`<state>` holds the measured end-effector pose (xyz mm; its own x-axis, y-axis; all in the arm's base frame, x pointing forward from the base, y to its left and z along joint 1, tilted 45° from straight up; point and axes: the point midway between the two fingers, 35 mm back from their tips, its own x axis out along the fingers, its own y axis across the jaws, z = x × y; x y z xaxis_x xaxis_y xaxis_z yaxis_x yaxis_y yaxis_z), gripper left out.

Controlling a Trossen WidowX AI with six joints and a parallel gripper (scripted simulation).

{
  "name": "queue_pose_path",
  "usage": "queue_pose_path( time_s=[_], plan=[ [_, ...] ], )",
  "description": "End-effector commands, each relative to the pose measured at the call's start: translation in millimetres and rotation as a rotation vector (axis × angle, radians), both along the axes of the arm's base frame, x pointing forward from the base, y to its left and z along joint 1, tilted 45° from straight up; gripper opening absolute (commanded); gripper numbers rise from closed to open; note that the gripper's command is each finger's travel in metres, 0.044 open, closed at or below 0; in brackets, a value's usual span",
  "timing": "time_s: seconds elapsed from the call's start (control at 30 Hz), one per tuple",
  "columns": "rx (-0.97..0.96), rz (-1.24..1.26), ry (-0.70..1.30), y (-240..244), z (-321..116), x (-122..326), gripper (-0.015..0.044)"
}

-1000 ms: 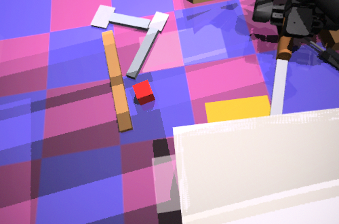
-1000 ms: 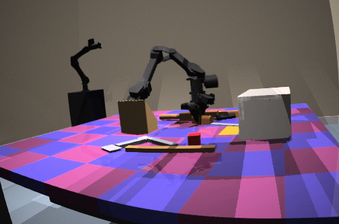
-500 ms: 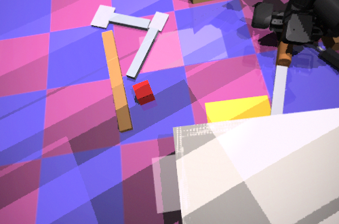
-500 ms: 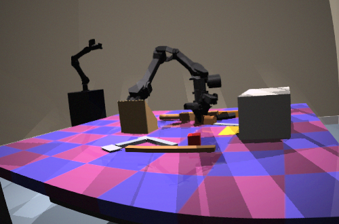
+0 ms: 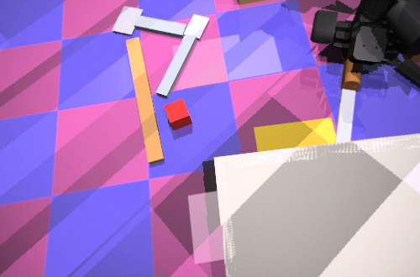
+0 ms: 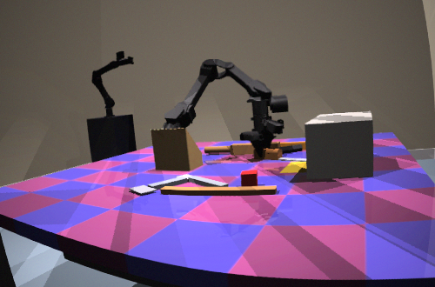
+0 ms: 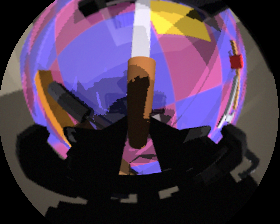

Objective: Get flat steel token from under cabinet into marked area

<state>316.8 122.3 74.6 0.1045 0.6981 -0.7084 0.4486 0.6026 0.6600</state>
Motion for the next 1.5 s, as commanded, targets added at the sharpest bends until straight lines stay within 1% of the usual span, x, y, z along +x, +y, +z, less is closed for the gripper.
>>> queue_pose_path(
  time_s=[0.0, 1.47],
  plan=[
    [0.001, 0.002, -0.001, -2, -1, 6, 0.0],
    [0.0, 0.002, -0.004, -23, -13, 54, 0.0]
  ],
)
